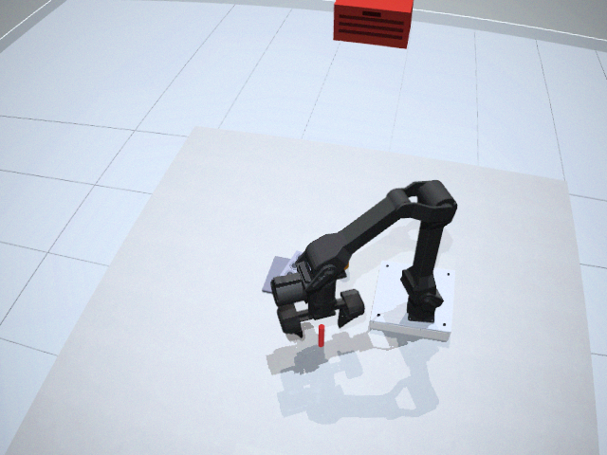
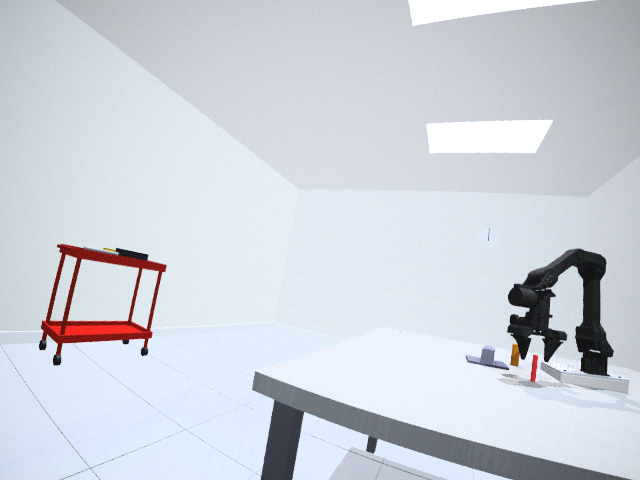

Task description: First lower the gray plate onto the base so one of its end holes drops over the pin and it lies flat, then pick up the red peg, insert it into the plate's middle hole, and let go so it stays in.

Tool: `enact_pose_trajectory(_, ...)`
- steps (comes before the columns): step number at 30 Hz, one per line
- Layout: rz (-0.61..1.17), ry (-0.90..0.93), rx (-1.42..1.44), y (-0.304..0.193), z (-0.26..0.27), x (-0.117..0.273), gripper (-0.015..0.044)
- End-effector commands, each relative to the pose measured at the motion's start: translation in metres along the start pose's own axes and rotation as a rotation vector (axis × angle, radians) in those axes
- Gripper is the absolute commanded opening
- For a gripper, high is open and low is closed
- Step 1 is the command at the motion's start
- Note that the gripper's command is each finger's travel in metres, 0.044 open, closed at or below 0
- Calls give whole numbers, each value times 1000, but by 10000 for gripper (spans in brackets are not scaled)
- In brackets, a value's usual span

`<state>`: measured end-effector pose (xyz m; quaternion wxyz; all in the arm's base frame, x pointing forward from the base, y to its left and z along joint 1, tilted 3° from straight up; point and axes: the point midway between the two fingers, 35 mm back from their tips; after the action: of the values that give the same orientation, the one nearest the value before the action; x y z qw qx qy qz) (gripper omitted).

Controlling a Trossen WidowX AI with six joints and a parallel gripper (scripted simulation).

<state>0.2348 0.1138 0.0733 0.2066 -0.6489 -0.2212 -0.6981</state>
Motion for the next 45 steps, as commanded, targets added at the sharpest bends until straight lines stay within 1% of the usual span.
enact_pose_trajectory(1,-2,-11,4,0,-2,-9,440)
enact_pose_trajectory(11,-2,-11,4,0,-4,-22,440)
enact_pose_trajectory(26,-2,-11,4,0,-4,-22,46)
enact_pose_trajectory(33,-2,-11,4,0,-4,-22,0)
enact_pose_trajectory(38,-2,-11,4,0,-3,-19,0)
enact_pose_trajectory(45,-2,-10,4,1,0,1,0)
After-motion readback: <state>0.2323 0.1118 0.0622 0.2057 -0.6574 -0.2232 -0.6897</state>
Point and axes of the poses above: the point midway between the two fingers, 35 mm back from their tips, its own x axis back along the fingers, its own z axis across the jaws, y = z × x, and after that the axes turned 9 degrees about x, right-handed
